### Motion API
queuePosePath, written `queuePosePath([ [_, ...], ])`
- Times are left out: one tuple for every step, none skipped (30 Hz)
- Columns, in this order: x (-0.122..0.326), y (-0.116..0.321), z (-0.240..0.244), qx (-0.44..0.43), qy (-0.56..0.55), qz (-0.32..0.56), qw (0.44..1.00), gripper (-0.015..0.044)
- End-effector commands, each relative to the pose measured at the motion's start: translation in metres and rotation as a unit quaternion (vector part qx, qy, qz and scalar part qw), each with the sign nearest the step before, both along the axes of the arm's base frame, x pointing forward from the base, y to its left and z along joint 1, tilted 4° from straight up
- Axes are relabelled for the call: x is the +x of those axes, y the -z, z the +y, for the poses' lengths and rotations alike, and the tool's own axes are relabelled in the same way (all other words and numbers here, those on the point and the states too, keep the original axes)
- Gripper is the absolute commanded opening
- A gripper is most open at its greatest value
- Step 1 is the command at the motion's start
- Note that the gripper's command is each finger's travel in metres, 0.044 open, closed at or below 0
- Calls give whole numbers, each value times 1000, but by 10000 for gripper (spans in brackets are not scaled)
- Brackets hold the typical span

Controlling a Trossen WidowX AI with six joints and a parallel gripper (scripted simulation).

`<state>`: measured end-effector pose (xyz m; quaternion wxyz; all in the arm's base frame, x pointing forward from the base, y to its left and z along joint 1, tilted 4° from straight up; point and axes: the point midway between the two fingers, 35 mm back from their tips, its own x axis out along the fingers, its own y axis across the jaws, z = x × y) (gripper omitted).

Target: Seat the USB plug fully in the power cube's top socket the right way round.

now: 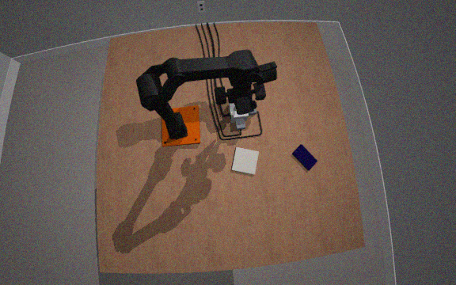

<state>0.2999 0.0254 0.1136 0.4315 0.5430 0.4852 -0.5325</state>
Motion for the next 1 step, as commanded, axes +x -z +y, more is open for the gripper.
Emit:
queuePosePath([
  [3, -8, 0, 0, 0, -7, 1000, 95],
])
